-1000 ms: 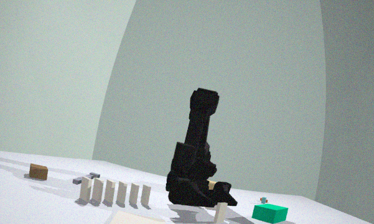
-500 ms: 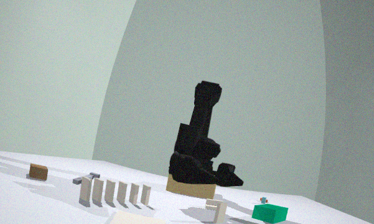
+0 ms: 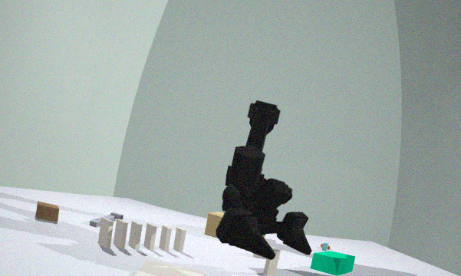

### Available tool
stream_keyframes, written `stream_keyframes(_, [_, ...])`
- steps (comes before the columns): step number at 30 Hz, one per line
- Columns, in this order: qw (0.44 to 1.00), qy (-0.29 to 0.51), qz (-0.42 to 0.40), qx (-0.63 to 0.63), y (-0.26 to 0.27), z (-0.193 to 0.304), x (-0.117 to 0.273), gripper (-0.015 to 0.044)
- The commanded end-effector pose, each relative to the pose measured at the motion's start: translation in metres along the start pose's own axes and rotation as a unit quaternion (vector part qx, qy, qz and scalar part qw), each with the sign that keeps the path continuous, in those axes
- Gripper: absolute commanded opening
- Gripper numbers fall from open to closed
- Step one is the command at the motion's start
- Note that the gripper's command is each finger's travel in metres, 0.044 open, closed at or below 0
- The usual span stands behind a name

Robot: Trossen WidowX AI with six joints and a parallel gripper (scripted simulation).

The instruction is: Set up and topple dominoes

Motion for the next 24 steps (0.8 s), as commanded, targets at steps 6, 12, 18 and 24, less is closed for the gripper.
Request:
stream_keyframes(6, [0.969,0.226,0.098,0.019,-0.004,-0.04,-0.024,0.044])
stream_keyframes(12, [0.942,0.315,0.113,0.023,0.007,-0.043,-0.01,0.044])
stream_keyframes(18, [0.907,0.401,0.123,0.04,0.022,-0.052,0.013,0.044])
stream_keyframes(24, [0.866,0.484,0.119,0.042,0.04,-0.051,0.043,0.044])
Point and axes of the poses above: the point midway between the two fingers, 35 mm back from their tips, its own x axis back along the fingers, its own y axis across the jaws, z = x × y, the point moved 2 cm from there along x, back along the fingers, and after that the axes turned 13 degrees about -x, right-handed, at the moved point
